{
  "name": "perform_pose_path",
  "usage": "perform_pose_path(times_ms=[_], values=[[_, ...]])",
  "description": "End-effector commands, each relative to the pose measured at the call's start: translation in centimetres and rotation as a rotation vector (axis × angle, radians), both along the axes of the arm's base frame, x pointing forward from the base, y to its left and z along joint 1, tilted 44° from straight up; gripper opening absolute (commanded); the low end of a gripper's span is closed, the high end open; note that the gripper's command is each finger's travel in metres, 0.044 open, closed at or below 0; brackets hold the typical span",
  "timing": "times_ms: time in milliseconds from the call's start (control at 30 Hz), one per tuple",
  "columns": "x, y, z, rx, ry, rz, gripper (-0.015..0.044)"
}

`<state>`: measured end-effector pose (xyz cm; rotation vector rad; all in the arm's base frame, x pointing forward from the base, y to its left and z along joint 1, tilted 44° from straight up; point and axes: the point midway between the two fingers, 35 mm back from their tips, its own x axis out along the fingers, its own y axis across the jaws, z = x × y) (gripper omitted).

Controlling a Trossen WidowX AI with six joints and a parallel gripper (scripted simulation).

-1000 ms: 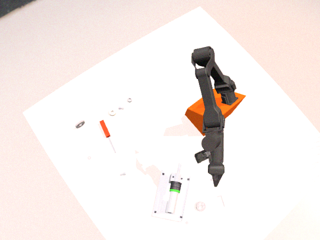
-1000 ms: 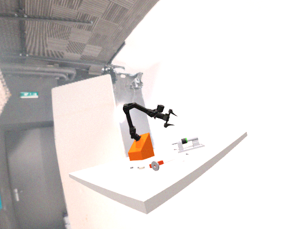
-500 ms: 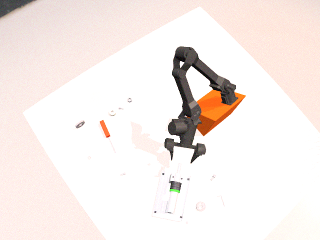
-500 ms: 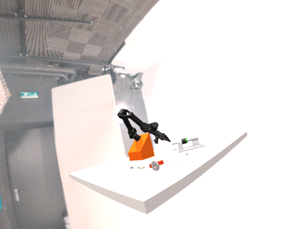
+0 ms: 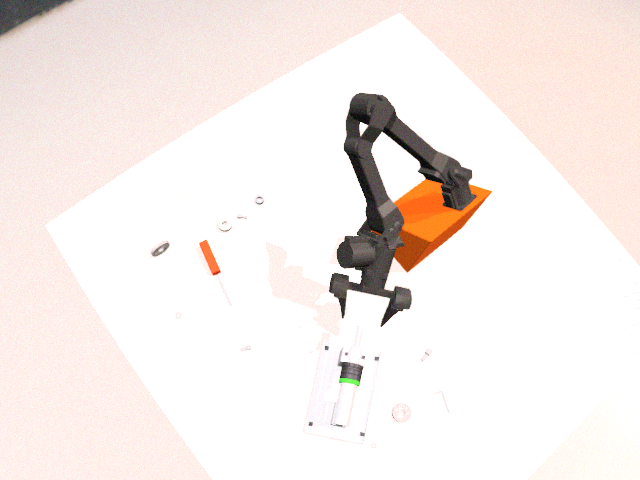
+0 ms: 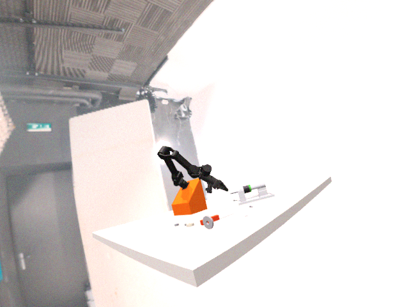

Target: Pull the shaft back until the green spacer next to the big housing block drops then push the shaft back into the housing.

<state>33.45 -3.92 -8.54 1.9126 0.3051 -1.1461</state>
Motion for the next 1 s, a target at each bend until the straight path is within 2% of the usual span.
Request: perform_pose_path(times_ms=[0, 700, 967], values=[[-0.1, -0.1, -0.1, 0.000, 0.001, -0.008, 0.0440], [-0.1, -0.1, -0.1, 0.000, 0.001, -0.008, 0.0440], [-0.5, -1.1, -0.9, 0.150, -0.153, 0.136, 0.0440]])
